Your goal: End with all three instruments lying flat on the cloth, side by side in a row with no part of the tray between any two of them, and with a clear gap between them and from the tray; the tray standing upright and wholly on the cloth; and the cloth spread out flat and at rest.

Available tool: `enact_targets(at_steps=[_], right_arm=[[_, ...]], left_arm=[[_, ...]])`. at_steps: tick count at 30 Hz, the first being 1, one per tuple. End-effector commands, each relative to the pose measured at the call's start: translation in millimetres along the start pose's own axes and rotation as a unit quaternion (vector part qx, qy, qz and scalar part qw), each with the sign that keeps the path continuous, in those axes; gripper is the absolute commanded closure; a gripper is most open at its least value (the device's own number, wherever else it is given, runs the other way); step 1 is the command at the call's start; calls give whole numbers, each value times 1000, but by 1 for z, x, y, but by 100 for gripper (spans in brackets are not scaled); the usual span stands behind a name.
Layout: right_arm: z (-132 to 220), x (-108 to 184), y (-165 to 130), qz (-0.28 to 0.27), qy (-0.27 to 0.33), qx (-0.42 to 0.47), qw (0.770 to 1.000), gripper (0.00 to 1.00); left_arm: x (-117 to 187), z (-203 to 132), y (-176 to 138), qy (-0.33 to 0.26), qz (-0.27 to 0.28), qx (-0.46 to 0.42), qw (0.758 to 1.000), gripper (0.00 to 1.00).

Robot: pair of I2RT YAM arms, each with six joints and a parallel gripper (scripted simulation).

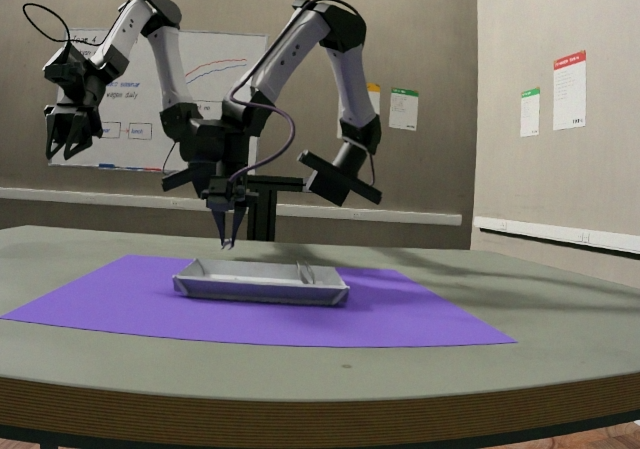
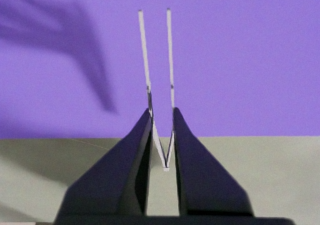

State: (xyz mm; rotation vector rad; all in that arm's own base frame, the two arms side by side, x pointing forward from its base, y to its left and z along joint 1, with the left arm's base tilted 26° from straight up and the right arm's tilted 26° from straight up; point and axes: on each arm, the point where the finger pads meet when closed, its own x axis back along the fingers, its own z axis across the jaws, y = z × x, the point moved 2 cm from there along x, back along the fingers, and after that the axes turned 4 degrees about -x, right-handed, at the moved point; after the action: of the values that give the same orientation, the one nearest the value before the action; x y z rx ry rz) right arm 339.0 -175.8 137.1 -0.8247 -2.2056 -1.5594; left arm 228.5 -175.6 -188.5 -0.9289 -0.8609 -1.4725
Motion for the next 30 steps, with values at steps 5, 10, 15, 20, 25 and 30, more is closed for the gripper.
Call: enact_targets(at_steps=[5, 10, 15, 20, 25, 30], right_arm=[[-1, 2, 6, -8, -2, 3, 1000, 67], [-1, 2, 6, -8, -2, 3, 1000, 67], [-1, 2, 6, -8, -2, 3, 1000, 67], [-1, 2, 6, -8, -2, 3, 1000, 67], [-1, 2, 6, -8, -2, 3, 1000, 67], [-1, 2, 6, -8, -2, 3, 1000, 67]], left_arm=[[-9, -6, 11, -10, -14, 8, 1000, 100], [-17, -5, 10, -7, -11, 6, 1000, 100], [-21, -2, 7, -2, -5, 5, 1000, 100], [-28, -4, 10, -6, -9, 6, 1000, 100], [-35, -3, 10, -5, -7, 5, 1000, 100], [-42, -3, 10, -5, -7, 5, 1000, 100]])
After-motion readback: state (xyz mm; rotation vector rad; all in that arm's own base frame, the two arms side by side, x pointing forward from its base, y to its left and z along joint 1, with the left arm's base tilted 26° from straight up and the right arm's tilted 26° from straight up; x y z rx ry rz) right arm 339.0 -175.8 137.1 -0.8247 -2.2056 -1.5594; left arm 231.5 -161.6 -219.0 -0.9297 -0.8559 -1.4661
